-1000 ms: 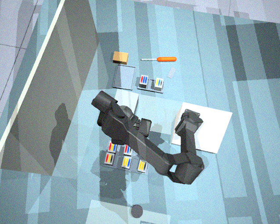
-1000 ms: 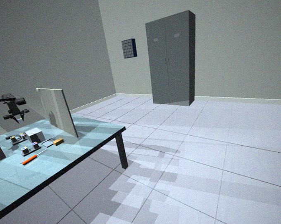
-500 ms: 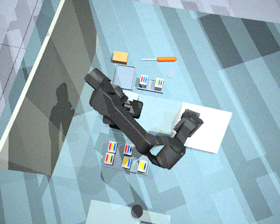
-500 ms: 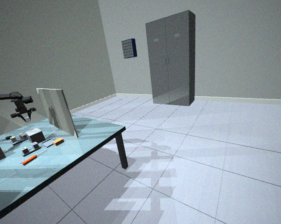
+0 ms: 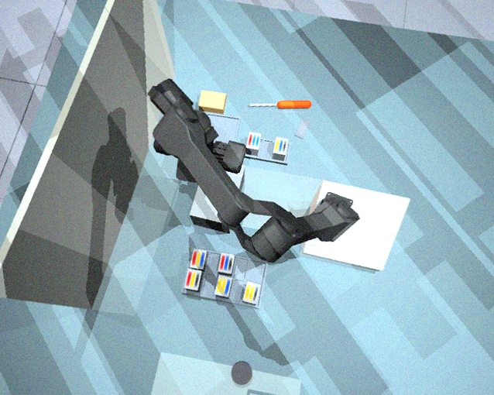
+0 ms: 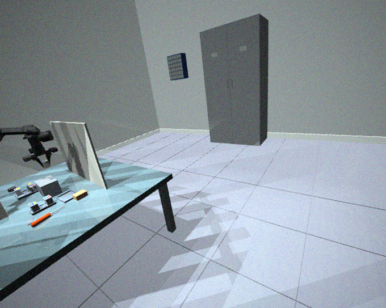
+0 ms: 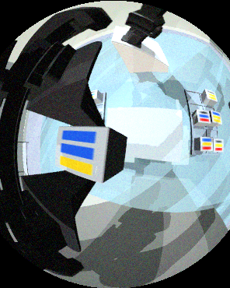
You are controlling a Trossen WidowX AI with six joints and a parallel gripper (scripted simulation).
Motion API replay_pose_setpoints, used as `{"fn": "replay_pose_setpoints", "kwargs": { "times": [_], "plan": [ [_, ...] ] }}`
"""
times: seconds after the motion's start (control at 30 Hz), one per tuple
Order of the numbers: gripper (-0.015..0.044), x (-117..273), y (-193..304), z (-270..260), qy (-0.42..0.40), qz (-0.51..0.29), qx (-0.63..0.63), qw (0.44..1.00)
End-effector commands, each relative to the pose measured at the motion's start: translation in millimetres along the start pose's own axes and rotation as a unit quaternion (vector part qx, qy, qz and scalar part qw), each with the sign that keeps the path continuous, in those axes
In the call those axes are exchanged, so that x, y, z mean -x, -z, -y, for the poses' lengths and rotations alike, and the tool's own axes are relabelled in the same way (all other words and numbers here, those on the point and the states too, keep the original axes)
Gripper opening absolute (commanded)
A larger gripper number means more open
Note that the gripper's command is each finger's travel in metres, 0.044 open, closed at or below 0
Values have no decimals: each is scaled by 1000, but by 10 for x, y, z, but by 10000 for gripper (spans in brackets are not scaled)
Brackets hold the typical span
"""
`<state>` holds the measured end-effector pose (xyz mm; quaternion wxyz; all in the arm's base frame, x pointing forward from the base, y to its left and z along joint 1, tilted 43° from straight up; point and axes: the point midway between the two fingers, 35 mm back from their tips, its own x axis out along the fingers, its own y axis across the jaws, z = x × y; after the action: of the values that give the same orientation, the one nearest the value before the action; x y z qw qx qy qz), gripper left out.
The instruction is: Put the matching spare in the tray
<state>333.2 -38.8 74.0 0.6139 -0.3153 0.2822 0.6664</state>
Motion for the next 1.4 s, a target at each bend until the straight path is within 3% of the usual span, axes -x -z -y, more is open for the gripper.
{"fn": "replay_pose_setpoints", "kwargs": {
  "times": [0.0, 0.93, 1.37],
  "plan": [
    [0, 7, 188, 63, 3, -3, 4, 1000],
    [0, -357, 1576, 167, -11, 15, 28, 999],
    [0, -464, 1615, 176, -11, 15, 28, 999]
  ]
}}
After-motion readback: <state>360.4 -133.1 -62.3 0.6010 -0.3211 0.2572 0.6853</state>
